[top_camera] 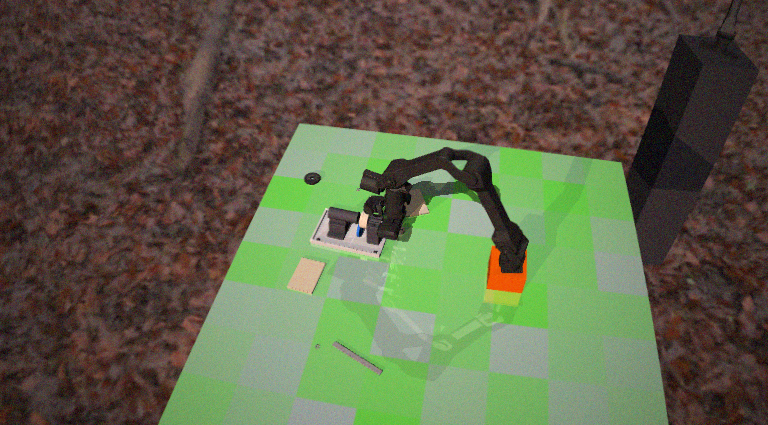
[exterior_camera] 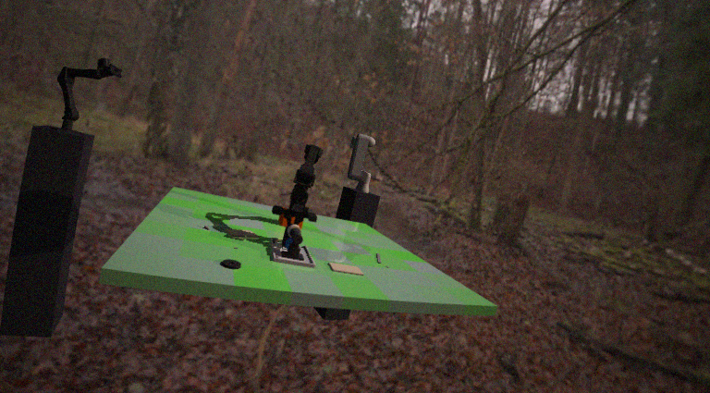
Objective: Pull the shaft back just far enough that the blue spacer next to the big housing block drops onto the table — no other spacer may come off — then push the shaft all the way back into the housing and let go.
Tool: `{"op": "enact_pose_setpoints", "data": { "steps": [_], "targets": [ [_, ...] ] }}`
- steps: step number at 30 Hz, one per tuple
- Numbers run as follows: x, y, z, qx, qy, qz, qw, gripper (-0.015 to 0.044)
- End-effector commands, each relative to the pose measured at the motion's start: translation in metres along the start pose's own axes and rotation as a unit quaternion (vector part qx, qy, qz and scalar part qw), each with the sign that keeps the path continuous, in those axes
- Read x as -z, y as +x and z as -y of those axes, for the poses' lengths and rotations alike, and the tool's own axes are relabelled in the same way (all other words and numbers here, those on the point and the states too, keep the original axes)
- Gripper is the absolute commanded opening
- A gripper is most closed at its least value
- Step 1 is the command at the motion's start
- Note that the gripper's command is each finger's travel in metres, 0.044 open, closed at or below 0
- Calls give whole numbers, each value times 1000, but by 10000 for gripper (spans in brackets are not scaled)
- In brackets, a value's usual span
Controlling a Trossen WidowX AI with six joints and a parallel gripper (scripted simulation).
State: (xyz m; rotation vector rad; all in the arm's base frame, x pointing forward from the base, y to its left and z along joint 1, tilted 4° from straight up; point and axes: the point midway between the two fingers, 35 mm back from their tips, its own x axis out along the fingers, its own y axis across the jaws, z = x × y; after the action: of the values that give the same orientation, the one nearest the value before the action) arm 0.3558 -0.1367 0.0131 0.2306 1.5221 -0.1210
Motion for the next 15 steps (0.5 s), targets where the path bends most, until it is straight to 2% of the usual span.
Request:
{"op": "enact_pose_setpoints", "data": {
  "steps": [1, 15],
  "targets": [
    [0, 0, 0, 0, 0, 0, 1000, 0],
    [-3, 0, 0, 2, -1, -1, 1000, 0]
  ]
}}
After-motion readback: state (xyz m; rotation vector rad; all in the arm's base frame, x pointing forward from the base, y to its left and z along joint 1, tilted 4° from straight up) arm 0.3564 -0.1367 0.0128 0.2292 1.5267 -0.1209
